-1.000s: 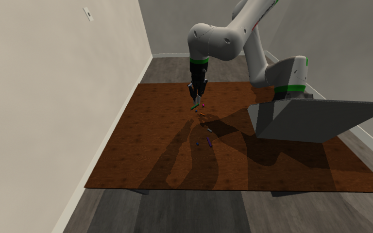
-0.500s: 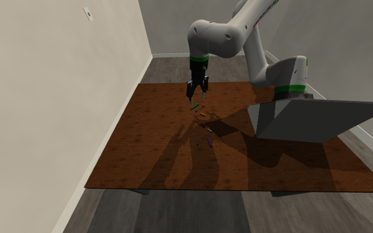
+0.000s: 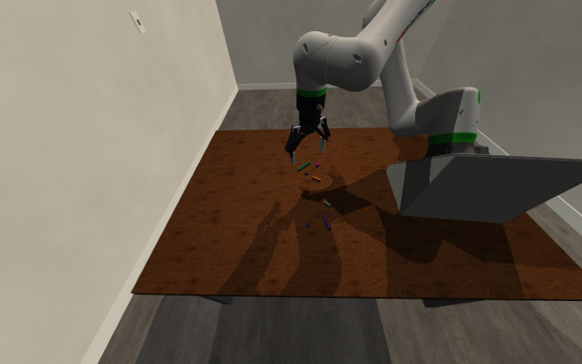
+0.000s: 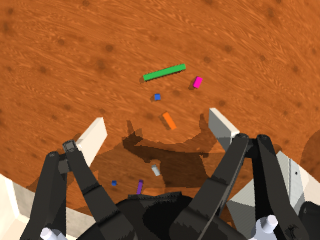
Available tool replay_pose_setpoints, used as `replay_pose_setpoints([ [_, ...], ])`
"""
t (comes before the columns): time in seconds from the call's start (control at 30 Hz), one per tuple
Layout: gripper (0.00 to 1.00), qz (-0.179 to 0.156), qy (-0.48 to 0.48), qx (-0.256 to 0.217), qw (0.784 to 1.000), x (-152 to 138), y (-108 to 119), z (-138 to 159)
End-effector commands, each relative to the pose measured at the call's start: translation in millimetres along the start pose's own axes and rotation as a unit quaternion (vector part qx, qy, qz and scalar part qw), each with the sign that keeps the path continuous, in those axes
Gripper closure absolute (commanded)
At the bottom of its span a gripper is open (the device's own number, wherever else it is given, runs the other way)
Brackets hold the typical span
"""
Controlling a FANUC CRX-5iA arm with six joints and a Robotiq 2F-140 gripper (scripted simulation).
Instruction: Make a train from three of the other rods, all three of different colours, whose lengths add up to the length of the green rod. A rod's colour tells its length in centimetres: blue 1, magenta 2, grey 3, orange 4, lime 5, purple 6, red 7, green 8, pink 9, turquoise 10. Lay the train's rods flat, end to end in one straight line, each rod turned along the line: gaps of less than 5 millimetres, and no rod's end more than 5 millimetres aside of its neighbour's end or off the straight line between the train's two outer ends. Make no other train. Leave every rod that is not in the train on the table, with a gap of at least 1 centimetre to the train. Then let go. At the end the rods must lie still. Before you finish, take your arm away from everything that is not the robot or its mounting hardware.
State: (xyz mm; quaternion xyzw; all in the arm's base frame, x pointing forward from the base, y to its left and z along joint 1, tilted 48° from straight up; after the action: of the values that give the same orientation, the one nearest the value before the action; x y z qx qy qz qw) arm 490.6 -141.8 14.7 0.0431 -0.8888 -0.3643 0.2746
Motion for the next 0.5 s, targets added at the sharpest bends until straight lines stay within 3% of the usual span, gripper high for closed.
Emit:
replay_pose_setpoints([
  [0.0, 0.00, -0.003, 0.034, -0.002, 0.999, -13, -2, 40],
  [0.17, 0.00, -0.004, 0.074, -0.003, 0.997, -23, -7, 87],
  [0.23, 0.00, -0.004, 0.074, -0.003, 0.997, -23, -7, 87],
  [0.27, 0.00, -0.004, 0.098, -0.003, 0.995, -26, -10, 115],
  [0.47, 0.00, -0.001, 0.142, -0.001, 0.990, -27, -19, 168],
])
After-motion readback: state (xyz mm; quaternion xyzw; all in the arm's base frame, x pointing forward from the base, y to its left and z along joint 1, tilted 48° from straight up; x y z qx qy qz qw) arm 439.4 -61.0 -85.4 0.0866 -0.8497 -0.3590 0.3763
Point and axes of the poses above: the point where the finger pads meet when closed, its own y axis back along the fingers, its own x axis across the jaws, z = x × y, the point moved 1 cm from there along y, back along the fingers, and after that the axes turned 2 degrees about y, right-handed, at the moved point
